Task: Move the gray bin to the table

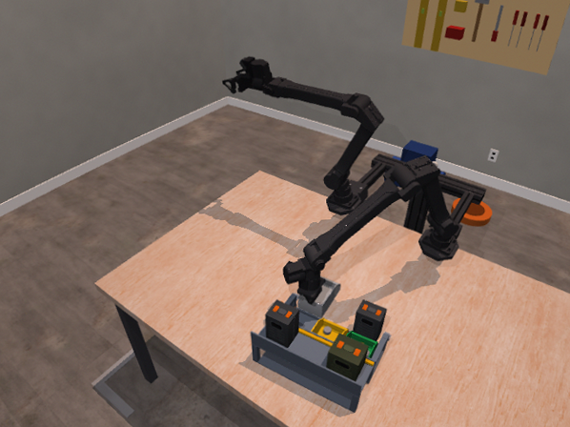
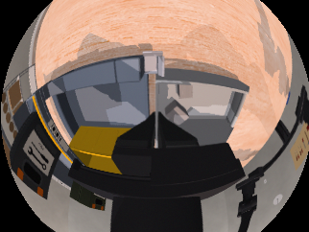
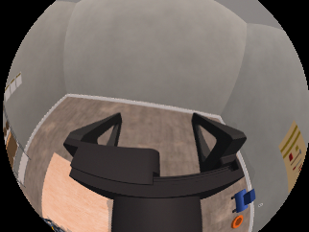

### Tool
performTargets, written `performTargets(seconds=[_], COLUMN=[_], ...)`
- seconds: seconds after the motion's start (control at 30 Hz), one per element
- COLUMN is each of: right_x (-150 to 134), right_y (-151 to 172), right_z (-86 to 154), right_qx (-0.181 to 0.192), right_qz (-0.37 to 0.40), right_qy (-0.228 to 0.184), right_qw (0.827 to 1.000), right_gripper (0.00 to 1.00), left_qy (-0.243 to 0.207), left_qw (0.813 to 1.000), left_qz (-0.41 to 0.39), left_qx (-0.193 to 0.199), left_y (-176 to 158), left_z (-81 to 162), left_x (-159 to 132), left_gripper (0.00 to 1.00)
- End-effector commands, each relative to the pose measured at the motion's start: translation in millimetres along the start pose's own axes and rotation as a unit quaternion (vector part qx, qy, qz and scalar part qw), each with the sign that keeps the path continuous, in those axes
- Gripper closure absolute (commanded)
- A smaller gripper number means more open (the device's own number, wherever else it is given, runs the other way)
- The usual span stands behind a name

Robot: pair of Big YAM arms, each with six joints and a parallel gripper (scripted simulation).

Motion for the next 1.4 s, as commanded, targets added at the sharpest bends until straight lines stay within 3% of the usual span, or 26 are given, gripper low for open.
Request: performTargets(seconds=[0.0, 0.23, 0.27, 1.37], right_x=[9, 9, 9, 9], right_y=[-5, -5, -5, -5], right_z=[6, 6, 6, 6], right_qx=[-0.006, -0.006, -0.006, -0.006], right_qz=[-0.005, -0.005, -0.005, -0.005], right_qy=[-0.016, -0.016, -0.016, -0.016], right_qw=[1.0, 1.0, 1.0, 1.0], right_gripper=[0.0, 0.0, 0.0, 0.0], left_qy=[0.001, 0.001, -0.015, -0.012], left_qw=[1.0, 1.0, 1.0, 1.0], left_qz=[0.005, 0.007, 0.011, 0.013], left_qx=[0.006, 0.006, 0.021, 0.022], left_y=[5, 4, 17, 16], left_z=[-10, -10, 21, 15], left_x=[-2, -3, 8, 7], left_gripper=[1.0, 1.0, 0.57, 0.57])
Point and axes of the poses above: on each arm, the point where the finger pads meet when closed, its own z axis back along the fingers, its own y axis across the jaws, x = y × z, the point moved 8 cm from there along z, back along the fingers, and after that the axes turned 6 degrees about -z, right-handed, at the moved point
